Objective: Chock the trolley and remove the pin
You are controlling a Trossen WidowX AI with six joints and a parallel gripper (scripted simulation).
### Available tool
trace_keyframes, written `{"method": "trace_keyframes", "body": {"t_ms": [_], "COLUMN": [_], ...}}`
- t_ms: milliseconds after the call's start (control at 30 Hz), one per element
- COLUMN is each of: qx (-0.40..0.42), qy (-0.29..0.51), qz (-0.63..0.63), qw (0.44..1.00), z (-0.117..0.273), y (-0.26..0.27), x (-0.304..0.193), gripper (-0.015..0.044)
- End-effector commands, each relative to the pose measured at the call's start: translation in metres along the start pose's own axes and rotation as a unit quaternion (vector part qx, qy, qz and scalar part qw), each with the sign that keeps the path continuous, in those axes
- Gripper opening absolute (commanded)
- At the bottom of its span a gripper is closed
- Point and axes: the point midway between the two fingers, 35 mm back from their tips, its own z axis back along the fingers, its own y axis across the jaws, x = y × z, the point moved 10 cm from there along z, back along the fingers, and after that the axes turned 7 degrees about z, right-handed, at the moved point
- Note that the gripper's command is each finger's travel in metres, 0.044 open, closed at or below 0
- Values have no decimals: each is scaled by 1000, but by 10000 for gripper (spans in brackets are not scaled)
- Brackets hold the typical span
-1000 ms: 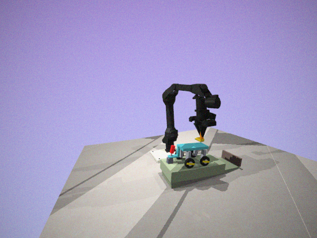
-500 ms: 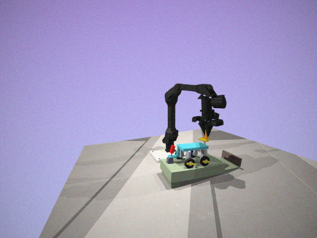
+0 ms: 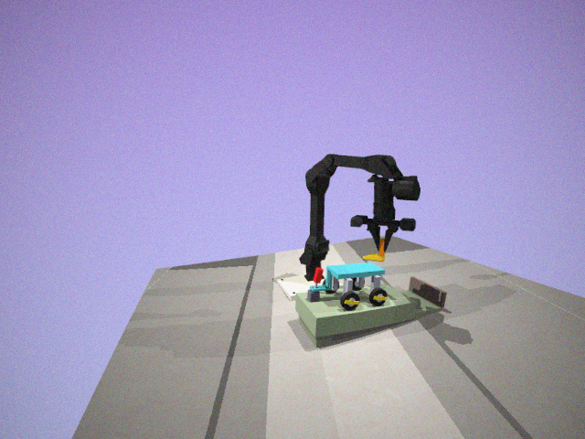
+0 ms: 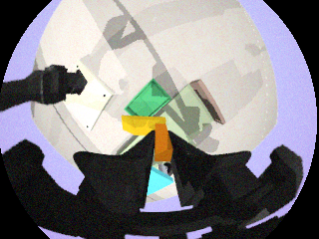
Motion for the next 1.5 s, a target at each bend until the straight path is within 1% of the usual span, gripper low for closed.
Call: {"method": "trace_keyframes", "body": {"t_ms": [0,300,667,900,1267,1467], "qx": [6,15,28,28,27,27], "qy": [6,12,16,16,17,17], "qz": [74,229,399,402,402,402], "qw": [997,973,916,915,915,915], "z": [0,0,0,0,-6,-12], "y": [-1,-3,-5,-6,-26,-26], "x": [1,3,6,6,-14,-14], "gripper": [0,0,0,0,0,0]}}
